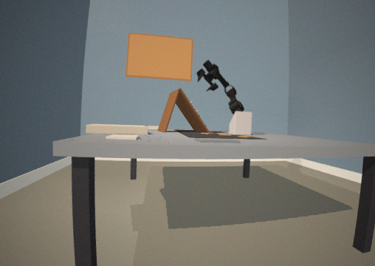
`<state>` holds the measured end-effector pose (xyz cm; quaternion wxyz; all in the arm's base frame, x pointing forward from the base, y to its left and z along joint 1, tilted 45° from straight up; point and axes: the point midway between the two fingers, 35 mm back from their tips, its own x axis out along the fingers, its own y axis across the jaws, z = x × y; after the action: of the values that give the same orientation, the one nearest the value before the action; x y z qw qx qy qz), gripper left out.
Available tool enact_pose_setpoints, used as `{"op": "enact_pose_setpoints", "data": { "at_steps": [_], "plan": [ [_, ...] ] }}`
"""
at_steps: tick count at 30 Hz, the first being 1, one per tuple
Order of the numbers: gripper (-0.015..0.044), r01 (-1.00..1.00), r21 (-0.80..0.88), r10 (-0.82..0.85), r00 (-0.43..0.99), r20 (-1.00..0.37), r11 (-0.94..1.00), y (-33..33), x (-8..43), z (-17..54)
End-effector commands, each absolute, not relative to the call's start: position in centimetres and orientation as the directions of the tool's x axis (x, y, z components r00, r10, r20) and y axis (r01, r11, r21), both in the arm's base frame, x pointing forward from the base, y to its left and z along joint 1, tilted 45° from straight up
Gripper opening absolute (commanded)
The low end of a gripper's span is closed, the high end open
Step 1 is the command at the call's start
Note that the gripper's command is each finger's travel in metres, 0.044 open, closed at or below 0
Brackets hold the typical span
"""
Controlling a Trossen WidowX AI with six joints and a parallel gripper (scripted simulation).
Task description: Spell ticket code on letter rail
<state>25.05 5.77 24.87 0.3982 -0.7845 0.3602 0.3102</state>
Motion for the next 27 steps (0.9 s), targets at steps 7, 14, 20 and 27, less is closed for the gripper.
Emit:
{"op": "enact_pose_setpoints", "data": {
  "at_steps": [7,14,20,27],
  "plan": [
    [0.034,-0.886,-0.274,-0.364,0.412,-0.835,-0.375,6.7,25.4,19.8],
    [0.034,-0.94,-0.34,-0.412,0.32,-0.853,-0.025,8.8,27.4,14.2],
    [0.034,-0.873,-0.395,-0.461,0.235,-0.856,0.287,10.2,28.0,8.5],
    [0.034,-0.744,-0.445,-0.503,0.17,-0.848,0.499,10.8,27.8,3.9]
  ]
}}
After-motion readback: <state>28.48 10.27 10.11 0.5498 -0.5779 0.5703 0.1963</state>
